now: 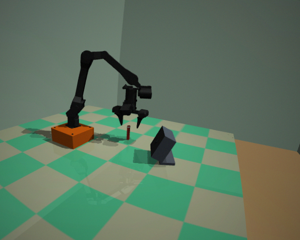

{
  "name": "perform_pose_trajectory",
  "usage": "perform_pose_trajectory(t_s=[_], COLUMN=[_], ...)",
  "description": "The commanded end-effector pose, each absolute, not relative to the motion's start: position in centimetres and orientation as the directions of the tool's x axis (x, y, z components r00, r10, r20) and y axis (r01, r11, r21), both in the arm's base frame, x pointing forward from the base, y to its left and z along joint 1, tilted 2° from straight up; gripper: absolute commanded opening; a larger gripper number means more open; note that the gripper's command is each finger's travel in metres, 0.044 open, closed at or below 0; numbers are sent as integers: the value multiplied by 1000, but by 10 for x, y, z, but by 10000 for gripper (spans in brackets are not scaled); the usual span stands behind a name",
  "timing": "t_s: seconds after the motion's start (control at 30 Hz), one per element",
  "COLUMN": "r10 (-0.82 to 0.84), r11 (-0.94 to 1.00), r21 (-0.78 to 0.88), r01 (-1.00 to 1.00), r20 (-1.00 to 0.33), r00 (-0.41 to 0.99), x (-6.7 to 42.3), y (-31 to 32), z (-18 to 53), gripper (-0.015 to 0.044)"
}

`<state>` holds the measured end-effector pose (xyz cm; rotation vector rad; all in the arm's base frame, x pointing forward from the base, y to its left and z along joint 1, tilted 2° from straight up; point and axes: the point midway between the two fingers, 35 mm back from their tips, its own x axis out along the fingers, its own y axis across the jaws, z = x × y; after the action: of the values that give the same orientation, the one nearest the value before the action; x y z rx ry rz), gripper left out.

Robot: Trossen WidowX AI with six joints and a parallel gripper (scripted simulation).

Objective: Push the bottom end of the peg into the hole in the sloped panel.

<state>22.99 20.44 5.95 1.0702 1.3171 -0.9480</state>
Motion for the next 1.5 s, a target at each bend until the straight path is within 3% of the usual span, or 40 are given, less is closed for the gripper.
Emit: perform_pose_trajectory(t_s=[0.0, 0.67, 1.17, 1.47], r10=[49, 49, 54, 54], r11=[268, 268, 263, 263], r21=[59, 59, 60, 60], r01=[962, 962, 963, 963], r20=[-998, -998, -997, -997], r00=[48, 47, 48, 48], x=[229, 229, 230, 230], y=[203, 204, 205, 205], z=[52, 23, 26, 26], gripper=[440, 440, 46, 0])
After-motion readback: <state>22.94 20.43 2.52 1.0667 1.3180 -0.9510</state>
